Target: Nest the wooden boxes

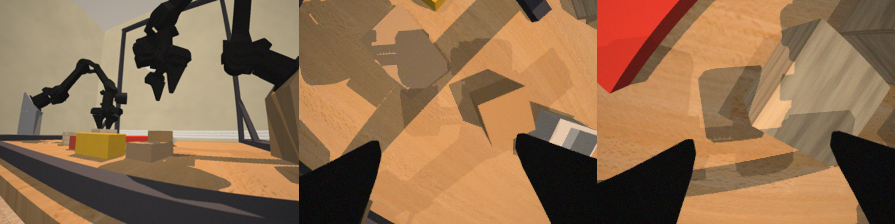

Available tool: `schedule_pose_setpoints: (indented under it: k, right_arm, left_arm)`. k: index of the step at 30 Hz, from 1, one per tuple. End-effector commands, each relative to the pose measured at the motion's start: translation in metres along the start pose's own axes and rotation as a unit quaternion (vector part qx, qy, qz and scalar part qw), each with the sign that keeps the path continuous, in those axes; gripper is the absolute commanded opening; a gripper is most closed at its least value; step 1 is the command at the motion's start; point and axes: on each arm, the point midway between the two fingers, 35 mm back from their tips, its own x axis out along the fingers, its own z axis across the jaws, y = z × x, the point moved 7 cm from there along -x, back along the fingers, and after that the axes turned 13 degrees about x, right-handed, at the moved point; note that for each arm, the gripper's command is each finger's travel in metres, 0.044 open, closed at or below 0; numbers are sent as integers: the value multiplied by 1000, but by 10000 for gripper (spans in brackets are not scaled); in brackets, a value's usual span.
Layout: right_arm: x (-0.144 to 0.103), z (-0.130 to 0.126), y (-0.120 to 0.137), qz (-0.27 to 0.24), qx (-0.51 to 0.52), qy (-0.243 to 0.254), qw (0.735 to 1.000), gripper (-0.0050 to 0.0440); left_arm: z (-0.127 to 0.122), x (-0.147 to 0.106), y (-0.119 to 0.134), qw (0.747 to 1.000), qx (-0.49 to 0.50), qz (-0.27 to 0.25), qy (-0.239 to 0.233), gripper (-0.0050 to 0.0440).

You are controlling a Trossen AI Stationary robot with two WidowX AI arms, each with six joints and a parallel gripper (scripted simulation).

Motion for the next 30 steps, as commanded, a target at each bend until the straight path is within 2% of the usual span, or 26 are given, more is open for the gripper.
schedule_pose_setpoints:
  k: [1,12,19,24,30]
  right_arm:
    - [-2,-12,-20,65,51,-3,997,400]
    - [-16,-43,-45,169,220,-39,960,400]
    - [-22,-51,-54,186,273,-59,942,400]
    - [-23,-53,-56,189,281,-62,939,400]
    - [0,-53,-53,194,286,-55,937,400]
  left_arm:
    - [0,-4,-1,1000,0,-5,5,400]
    - [0,-4,-1,1000,0,-5,5,400]
    - [0,-4,-1,1000,0,-5,5,400]
    - [0,-4,-1,1000,0,-5,5,400]
    - [0,-4,-1,1000,0,-5,5,400]
